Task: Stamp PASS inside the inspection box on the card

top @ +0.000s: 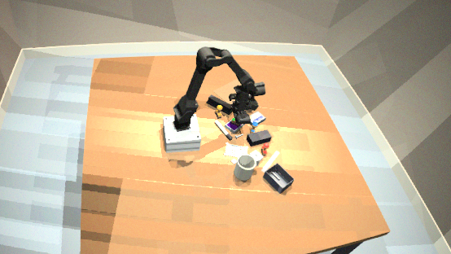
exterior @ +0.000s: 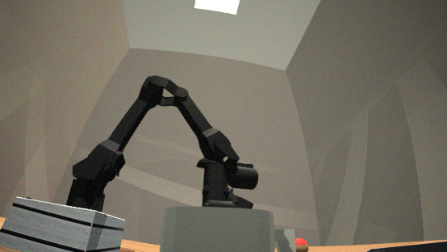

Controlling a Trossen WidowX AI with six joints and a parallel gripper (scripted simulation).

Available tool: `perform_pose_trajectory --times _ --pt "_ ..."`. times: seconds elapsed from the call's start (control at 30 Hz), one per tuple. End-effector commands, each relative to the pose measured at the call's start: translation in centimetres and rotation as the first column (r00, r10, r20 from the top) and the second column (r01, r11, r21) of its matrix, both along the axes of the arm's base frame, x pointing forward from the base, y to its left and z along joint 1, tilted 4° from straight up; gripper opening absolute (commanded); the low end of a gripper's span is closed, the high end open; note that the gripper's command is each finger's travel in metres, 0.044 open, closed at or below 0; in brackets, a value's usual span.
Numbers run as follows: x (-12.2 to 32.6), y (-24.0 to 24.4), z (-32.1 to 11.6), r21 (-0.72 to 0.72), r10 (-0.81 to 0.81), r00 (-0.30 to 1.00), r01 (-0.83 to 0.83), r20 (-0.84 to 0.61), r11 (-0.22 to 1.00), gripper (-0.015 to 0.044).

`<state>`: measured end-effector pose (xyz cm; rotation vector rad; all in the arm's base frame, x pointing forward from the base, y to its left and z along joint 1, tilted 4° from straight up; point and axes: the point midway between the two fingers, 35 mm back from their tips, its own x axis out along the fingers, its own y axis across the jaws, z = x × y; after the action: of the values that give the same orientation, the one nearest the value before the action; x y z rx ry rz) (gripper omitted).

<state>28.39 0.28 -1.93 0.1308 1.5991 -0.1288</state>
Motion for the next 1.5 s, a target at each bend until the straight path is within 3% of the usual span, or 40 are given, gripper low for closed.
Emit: perform_pose_trajectory --times 0.0,1.47 --pt "0.0 -0.1 -0.3 -0.004 -0.001 1.0 0.001 -0.002 1.0 0.0" --pt "0.3 -0.1 2.7 -0.004 -0.001 1.0 0.001 -0.002 1.0 0.0"
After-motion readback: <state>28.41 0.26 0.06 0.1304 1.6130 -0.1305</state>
